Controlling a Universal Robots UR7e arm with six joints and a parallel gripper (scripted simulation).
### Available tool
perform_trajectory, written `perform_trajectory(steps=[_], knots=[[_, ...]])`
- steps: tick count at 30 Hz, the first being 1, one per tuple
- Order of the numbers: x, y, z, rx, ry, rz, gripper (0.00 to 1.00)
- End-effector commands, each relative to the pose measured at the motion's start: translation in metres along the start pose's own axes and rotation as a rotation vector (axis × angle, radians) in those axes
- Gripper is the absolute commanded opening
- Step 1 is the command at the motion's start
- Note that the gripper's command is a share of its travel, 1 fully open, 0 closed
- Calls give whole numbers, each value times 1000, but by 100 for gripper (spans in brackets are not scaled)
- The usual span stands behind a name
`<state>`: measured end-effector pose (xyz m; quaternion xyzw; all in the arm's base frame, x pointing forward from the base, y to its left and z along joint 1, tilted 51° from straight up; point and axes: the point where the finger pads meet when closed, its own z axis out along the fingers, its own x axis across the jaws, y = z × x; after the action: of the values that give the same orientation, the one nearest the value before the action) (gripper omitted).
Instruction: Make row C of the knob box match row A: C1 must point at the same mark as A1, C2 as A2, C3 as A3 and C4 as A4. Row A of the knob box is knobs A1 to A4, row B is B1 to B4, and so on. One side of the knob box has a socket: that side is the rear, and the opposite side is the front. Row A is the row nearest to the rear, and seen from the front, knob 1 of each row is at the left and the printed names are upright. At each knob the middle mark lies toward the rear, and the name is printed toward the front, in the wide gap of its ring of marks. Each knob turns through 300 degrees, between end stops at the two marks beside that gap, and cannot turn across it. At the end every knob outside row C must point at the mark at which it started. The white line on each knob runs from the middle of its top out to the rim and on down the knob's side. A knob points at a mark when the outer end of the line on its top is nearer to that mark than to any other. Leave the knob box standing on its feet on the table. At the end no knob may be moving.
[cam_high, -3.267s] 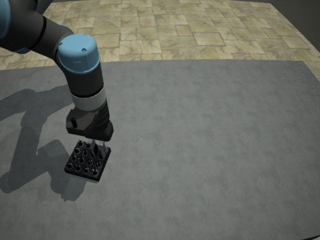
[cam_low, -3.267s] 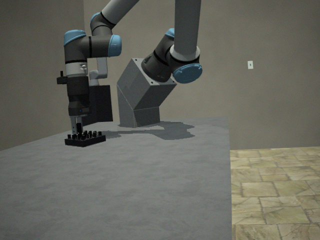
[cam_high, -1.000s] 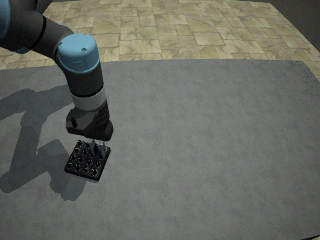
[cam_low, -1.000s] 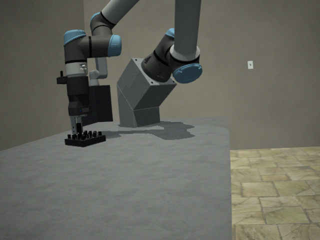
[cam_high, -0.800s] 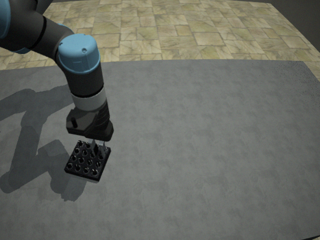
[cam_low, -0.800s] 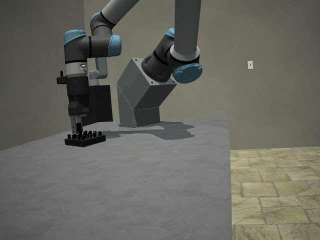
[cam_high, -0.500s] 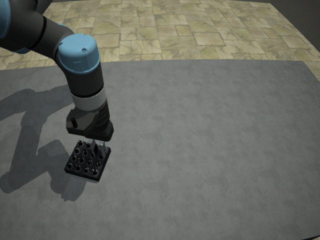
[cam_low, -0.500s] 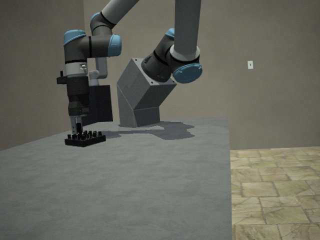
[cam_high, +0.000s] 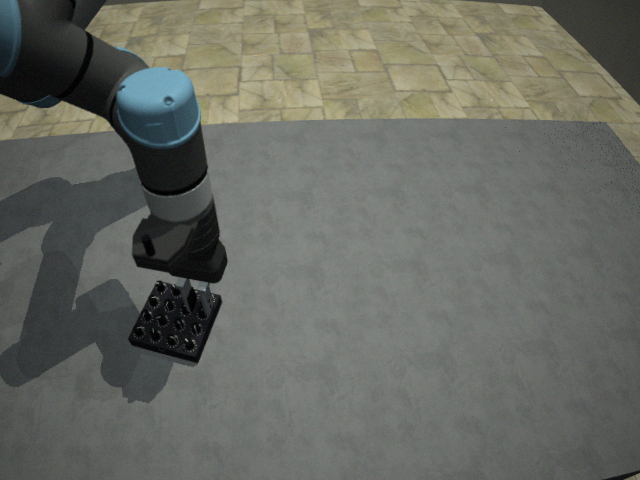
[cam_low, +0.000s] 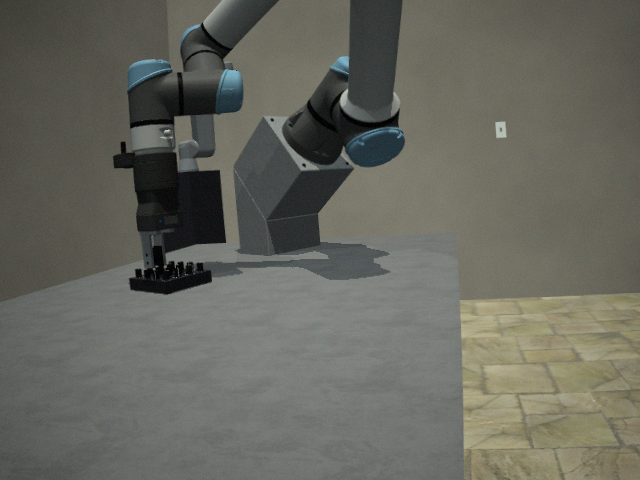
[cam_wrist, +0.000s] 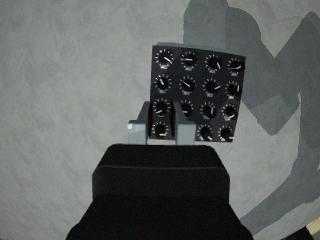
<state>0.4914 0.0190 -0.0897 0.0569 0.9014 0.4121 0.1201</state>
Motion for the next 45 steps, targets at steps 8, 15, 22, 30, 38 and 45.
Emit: perform_trajectory(steps=[8,15,22,30,38,45], knots=[[0,0,2,-1,1,-1,46],[0,0,6,-1,1,0,46],[0,0,12,-2,1,0,46],[0,0,15,-1,1,-1,46],[-1,0,14,-1,0,-1,46],[-1,0,14,-1,0,-1,46]])
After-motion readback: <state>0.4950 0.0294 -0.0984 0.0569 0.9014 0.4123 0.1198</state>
